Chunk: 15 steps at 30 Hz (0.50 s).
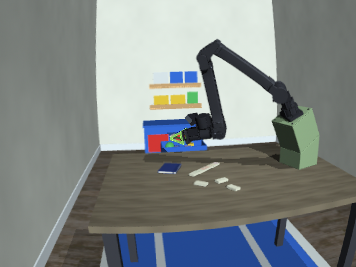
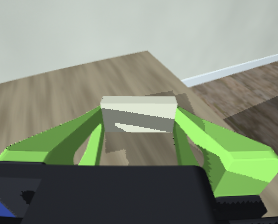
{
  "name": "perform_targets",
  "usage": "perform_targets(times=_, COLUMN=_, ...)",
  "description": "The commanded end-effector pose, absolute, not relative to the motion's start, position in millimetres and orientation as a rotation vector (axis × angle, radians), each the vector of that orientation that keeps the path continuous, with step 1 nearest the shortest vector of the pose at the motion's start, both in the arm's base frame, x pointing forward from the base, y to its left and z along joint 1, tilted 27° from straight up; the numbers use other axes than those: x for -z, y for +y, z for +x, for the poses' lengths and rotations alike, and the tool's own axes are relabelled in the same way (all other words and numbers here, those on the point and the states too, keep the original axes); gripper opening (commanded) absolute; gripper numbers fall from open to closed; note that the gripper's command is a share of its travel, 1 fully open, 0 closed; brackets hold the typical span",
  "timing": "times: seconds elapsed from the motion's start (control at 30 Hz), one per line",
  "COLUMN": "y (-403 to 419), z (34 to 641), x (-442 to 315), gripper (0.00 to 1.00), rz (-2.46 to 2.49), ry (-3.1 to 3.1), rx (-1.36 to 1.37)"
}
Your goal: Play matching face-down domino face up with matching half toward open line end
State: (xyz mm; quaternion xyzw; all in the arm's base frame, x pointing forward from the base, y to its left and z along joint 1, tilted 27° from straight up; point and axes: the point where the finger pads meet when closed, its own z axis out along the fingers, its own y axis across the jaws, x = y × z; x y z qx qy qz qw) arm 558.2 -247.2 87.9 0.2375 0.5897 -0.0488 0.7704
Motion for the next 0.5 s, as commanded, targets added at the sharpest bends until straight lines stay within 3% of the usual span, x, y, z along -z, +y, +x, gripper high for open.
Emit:
perform_targets(times=0.0, y=-249, z=563, x=-111, gripper=0.49, rz=0.505, ry=1.235, rx=0.096)
perform_targets(times=0.47, y=-247, z=566, x=-100, gripper=0.49, rz=0.507, ry=1.249, rx=0.096)
